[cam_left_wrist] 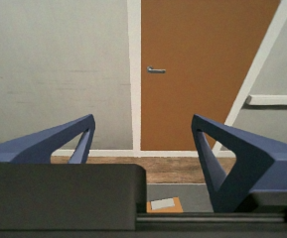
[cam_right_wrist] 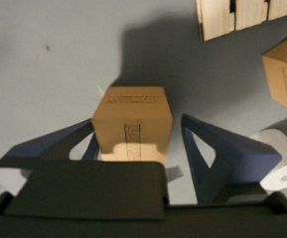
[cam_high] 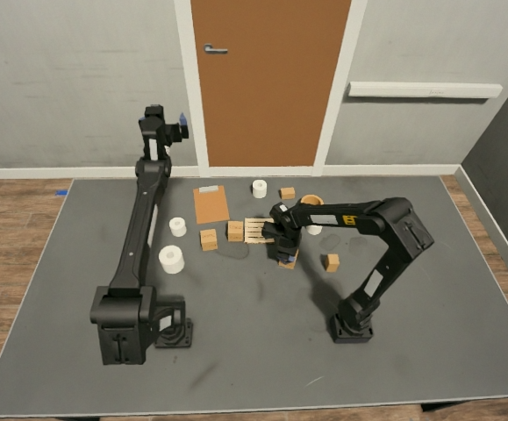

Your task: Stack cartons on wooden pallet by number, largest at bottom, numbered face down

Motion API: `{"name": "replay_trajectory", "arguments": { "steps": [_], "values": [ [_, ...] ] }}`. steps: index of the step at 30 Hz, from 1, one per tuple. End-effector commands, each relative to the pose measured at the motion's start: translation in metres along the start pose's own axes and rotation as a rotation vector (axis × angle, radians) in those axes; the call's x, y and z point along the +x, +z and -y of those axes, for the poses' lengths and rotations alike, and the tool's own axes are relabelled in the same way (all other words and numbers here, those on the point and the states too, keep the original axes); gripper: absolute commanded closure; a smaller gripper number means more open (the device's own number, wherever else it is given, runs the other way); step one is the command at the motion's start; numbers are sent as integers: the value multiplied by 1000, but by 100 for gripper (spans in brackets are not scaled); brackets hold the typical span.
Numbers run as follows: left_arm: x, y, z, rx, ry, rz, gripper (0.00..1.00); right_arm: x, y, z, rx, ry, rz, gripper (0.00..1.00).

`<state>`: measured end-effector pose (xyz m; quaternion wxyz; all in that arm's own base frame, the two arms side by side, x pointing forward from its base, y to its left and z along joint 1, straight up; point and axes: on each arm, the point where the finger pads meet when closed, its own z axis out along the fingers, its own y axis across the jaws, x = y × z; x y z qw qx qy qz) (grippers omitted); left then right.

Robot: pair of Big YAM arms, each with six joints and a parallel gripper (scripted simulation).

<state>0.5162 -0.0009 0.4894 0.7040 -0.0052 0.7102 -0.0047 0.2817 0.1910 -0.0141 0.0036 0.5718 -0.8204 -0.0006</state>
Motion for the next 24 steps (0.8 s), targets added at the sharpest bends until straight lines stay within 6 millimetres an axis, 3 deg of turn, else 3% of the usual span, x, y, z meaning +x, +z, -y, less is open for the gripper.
{"name": "replay_trajectory", "arguments": {
  "steps": [1,5,9,12,24],
  "values": [
    [-9,2,0,1,14,20,0,5,13,-3,-5,-10,-10,17],
    [-9,2,0,1,14,20,0,-3,11,4,7,-10,7,17],
    [-9,2,0,1,14,20,0,5,22,-2,-4,-10,-10,17],
    [-9,2,0,1,14,20,0,-3,20,4,7,-10,7,17],
    [-9,2,0,1,14,20,0,-6,14,4,16,14,21,17]
  ]
}}
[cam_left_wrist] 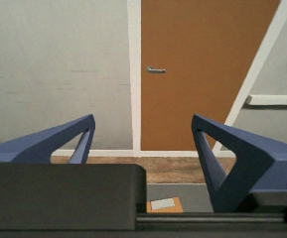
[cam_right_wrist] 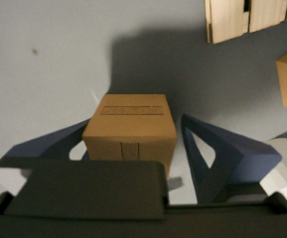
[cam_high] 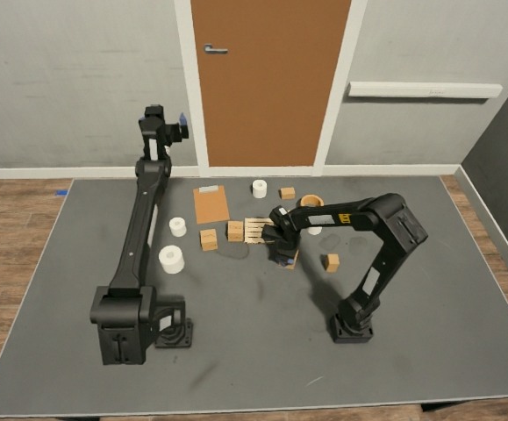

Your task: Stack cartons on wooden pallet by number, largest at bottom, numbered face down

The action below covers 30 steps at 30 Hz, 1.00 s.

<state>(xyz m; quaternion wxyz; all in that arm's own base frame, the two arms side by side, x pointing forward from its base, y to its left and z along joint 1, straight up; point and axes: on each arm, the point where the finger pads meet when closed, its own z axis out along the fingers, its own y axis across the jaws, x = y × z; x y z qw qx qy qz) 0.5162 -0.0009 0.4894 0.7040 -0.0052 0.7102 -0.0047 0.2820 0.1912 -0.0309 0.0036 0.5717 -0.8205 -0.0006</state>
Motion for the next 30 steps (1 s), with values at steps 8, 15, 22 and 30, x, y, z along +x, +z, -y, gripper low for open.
{"name": "replay_trajectory", "arguments": {
  "steps": [8,15,22,30],
  "values": [
    [-9,2,0,1,14,20,0,-50,-67,19,108,-31,218,17],
    [-9,2,0,1,14,20,0,-26,-78,7,85,-82,366,17],
    [-9,2,0,1,14,20,0,11,-76,0,55,-69,482,17],
    [-9,2,0,1,14,20,0,41,-64,-6,24,-23,528,17]
  ]
}}
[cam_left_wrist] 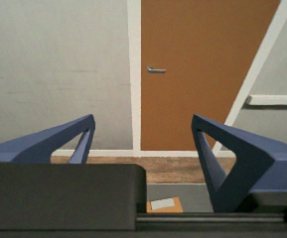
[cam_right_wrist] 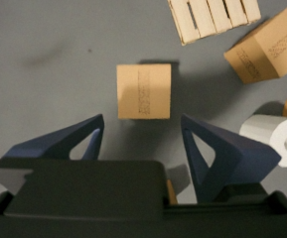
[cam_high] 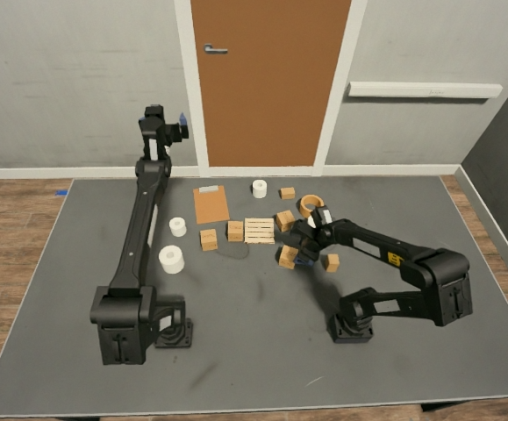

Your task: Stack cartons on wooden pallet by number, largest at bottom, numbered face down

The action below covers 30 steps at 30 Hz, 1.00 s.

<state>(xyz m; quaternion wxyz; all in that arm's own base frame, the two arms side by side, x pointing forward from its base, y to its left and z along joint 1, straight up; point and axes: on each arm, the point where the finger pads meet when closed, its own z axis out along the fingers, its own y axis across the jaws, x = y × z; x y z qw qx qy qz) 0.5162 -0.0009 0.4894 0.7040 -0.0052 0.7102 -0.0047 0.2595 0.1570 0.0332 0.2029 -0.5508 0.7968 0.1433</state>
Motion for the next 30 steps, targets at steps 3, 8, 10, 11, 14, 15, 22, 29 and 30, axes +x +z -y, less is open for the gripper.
{"name": "replay_trajectory", "arguments": {
  "steps": [3,8,10,11,14,15,22,29,30],
  "values": [
    [-9,2,0,1,14,20,0,2,0,5,11,-24,25,17],
    [-9,2,0,1,14,20,0,-2,-2,5,11,-17,34,17],
    [-9,2,0,1,14,20,0,-2,4,2,-2,-22,26,17],
    [-9,2,0,1,14,20,0,-2,6,2,-1,-22,25,17],
    [-9,2,0,1,14,20,0,-2,10,3,0,-11,23,17],
    [-9,2,0,1,14,20,0,-3,12,3,0,-11,23,17],
    [-9,2,0,1,14,20,0,5,22,-3,-13,-4,11,17],
    [-9,2,0,1,14,20,0,3,32,-2,-9,-6,14,17],
    [-9,2,0,1,14,20,0,1,33,0,-6,-8,18,17]
  ]
}}
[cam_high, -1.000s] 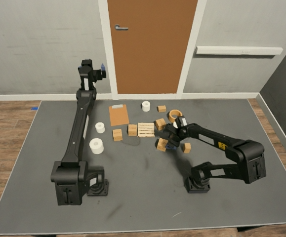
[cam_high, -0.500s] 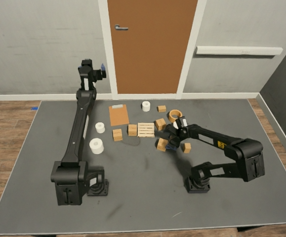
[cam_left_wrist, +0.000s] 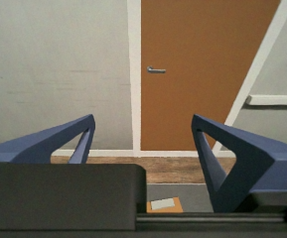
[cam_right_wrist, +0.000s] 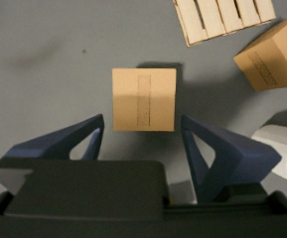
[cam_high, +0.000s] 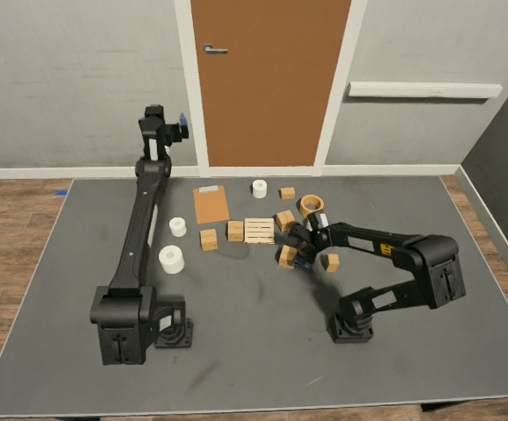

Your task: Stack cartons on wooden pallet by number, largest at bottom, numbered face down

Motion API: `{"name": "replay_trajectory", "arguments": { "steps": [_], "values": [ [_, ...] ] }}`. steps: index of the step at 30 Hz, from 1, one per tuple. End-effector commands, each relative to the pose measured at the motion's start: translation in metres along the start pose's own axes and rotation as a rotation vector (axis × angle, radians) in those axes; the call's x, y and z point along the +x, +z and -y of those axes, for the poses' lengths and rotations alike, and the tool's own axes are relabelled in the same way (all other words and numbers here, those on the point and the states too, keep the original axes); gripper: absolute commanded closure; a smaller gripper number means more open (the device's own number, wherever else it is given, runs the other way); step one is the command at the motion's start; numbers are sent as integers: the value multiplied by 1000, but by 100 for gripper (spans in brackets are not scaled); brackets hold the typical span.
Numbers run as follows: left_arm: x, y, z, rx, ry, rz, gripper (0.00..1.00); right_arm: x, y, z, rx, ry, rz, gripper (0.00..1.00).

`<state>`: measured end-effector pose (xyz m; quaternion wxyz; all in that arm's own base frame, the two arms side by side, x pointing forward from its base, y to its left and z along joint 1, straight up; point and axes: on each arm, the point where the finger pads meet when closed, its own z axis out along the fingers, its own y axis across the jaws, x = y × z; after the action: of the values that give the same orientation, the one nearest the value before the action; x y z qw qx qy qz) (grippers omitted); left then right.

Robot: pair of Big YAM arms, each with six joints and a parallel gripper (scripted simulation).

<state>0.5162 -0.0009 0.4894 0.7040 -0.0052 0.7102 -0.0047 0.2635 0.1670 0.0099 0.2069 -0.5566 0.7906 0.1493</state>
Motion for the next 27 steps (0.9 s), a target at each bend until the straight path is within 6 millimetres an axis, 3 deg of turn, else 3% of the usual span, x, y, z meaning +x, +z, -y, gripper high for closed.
{"name": "replay_trajectory", "arguments": {
  "steps": [1,27],
  "values": [
    [-9,2,0,1,14,20,0,-2,8,1,5,6,5,17],
    [-9,2,0,1,14,20,0,-2,41,0,5,6,6,17]
  ]
}}
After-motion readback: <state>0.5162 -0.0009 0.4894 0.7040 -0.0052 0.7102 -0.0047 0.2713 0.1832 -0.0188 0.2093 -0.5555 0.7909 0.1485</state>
